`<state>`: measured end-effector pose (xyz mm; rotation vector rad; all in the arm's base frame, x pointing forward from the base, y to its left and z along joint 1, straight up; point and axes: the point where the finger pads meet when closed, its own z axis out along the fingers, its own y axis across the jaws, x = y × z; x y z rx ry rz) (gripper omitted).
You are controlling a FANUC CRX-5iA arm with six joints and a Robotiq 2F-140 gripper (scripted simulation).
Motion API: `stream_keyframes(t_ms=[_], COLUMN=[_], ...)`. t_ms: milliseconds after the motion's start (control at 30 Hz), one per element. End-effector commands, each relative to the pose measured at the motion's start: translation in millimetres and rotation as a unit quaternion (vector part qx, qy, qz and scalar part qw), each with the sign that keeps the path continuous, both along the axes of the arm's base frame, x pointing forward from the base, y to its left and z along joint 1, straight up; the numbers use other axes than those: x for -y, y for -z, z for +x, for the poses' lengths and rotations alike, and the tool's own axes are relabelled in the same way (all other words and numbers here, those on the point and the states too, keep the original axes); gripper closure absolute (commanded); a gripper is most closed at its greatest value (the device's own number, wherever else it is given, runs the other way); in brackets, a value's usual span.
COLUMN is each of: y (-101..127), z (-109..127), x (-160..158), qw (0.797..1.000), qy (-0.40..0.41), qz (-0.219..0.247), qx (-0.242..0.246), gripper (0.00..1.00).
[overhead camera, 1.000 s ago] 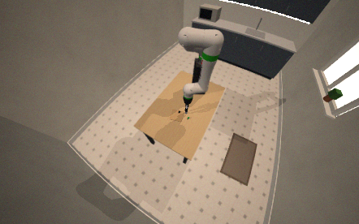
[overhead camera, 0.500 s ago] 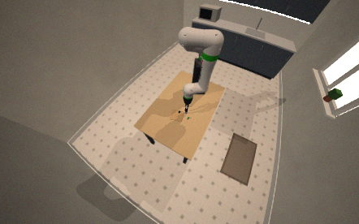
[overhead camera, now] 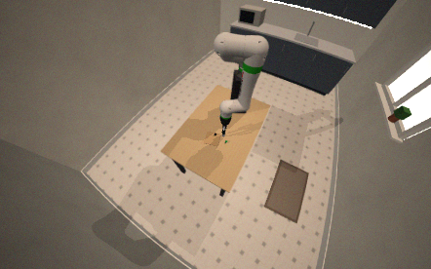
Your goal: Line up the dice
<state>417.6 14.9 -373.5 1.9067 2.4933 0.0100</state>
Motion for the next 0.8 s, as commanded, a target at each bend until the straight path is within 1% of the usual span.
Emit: stream_keyframes(t_ms=[0,200,600,767], y=[0,3,20,24], z=[0,0,0,0], x=[0,0,0,0], qw=[1.000,1.000,1.000,1.000], qy=[0.000,0.000,0.000,0.000], qz=[0.000,0.000,0.000,0.000], qx=[0.000,0.000,0.000,0.000], gripper=[0.79,0.79,0.79,0.79])
